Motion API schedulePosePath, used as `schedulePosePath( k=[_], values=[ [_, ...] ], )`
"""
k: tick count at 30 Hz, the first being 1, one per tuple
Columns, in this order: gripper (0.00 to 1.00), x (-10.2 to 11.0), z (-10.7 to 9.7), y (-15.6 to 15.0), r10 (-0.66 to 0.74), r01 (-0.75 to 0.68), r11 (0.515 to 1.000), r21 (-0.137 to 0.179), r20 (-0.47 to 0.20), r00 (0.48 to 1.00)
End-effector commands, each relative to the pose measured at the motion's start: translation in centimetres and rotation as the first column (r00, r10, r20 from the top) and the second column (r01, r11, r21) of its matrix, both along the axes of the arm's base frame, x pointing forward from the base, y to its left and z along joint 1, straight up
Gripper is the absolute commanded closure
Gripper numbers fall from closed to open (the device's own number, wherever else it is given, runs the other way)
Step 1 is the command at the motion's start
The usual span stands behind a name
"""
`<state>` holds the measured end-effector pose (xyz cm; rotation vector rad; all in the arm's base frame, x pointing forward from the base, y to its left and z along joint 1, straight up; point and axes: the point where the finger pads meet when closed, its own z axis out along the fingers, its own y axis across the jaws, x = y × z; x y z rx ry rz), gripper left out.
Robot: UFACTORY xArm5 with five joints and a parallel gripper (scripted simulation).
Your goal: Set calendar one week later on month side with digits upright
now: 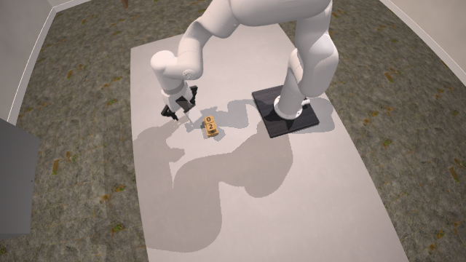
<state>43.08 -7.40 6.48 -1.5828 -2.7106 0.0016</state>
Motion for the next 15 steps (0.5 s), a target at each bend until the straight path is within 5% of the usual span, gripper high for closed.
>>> schedulePosePath(
  k=[1, 5, 15],
  values=[
    [0.00, 0.09, 0.07, -0.13, 0.102, -0.102, 0.995, -0.001, 0.004, 0.995],
    [0.00, 0.02, -0.03, -0.28, 0.242, -0.242, 0.970, -0.001, 0.004, 0.970],
    [0.00, -0.02, -0.09, -0.37, 0.323, -0.323, 0.947, -0.001, 0.004, 0.947]
  ],
)
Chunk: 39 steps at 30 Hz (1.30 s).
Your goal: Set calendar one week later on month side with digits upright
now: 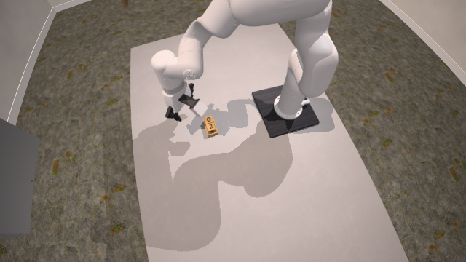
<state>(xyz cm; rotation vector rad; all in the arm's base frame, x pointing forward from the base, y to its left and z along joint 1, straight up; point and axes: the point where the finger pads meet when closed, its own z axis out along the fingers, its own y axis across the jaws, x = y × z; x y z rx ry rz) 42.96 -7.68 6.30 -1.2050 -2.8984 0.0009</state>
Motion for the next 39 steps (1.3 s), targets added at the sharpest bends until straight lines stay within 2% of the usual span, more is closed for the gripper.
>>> schedulePosePath(
  k=[1, 6, 13, 19, 26, 28, 33, 39],
  values=[
    [0.00, 0.08, 0.06, -0.12, 0.095, -0.095, 0.995, -0.001, 0.004, 0.995],
    [0.00, 0.01, -0.04, -0.30, 0.254, -0.254, 0.967, -0.001, 0.004, 0.967],
    [0.00, -0.01, -0.07, -0.33, 0.289, -0.289, 0.957, -0.001, 0.004, 0.957],
    [0.00, -0.11, -0.21, -0.56, 0.480, -0.480, 0.877, -0.001, 0.003, 0.877],
    [0.00, -0.12, -0.23, -0.60, 0.512, -0.512, 0.859, -0.001, 0.003, 0.859],
    [0.00, -0.14, -0.26, -0.64, 0.551, -0.551, 0.835, -0.001, 0.003, 0.835],
    [0.00, -0.23, -0.38, -0.84, 0.691, -0.691, 0.723, -0.001, 0.003, 0.723],
    [0.00, -0.25, -0.42, -0.89, 0.729, -0.729, 0.684, -0.001, 0.003, 0.684]
  ],
)
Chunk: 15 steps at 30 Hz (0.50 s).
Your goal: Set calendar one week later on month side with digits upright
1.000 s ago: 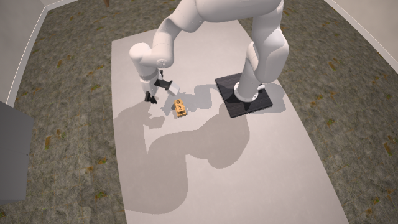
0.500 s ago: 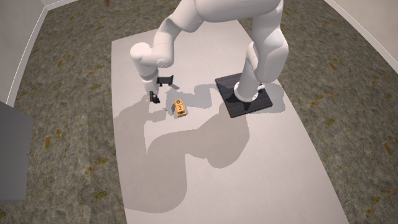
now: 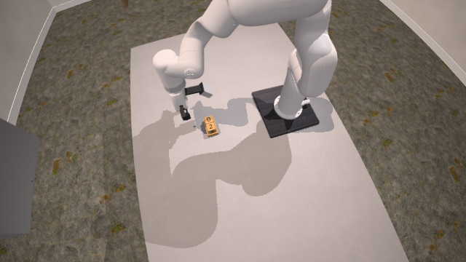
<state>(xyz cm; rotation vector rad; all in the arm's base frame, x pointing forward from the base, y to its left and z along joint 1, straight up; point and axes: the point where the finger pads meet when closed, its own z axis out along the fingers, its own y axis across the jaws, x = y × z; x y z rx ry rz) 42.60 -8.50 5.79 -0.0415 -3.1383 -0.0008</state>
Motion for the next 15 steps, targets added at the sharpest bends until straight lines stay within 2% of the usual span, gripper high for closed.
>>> schedulePosePath(
  k=[1, 4, 8, 15],
  values=[
    [0.00, 0.10, 0.08, -0.11, 0.083, -0.083, 0.997, -0.001, 0.004, 0.997],
    [0.00, 0.08, 0.06, -0.14, 0.119, -0.119, 0.993, -0.001, 0.004, 0.993],
    [0.00, 0.01, -0.04, -0.30, 0.260, -0.260, 0.966, -0.001, 0.004, 0.966],
    [0.00, -0.02, -0.10, -0.39, 0.338, -0.338, 0.941, -0.001, 0.004, 0.941]
  ],
)
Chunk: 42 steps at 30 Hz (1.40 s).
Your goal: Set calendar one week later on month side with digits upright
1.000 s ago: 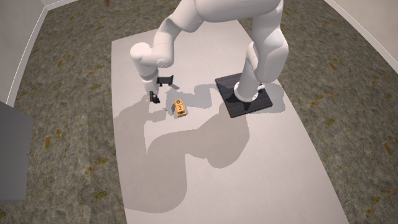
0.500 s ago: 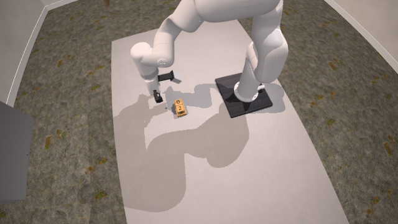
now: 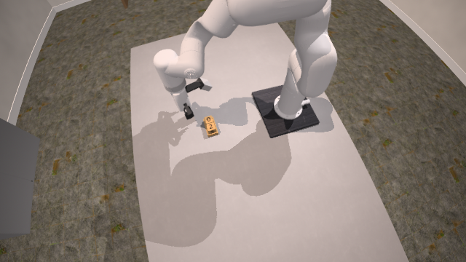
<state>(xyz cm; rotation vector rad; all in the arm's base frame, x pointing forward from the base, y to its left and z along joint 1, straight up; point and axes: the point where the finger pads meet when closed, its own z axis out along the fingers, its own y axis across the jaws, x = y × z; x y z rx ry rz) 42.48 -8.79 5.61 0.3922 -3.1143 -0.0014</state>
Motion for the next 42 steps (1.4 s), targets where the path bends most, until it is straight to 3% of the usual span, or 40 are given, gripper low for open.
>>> schedulePosePath(
  k=[1, 4, 9, 42],
  values=[
    [0.00, 0.1, 0.1, -0.1, 0.104, -0.104, 0.995, -0.001, 0.004, 0.995],
    [0.00, 0.0, 0.0, -0.3, 0.218, -0.218, 0.976, -0.001, 0.004, 0.976],
    [0.00, 0.0, -0.1, -0.3, 0.270, -0.270, 0.963, -0.001, 0.004, 0.963],
    [0.00, 0.0, -1.3, -0.4, 0.272, -0.272, 0.962, -0.001, 0.004, 0.962]
  ],
)
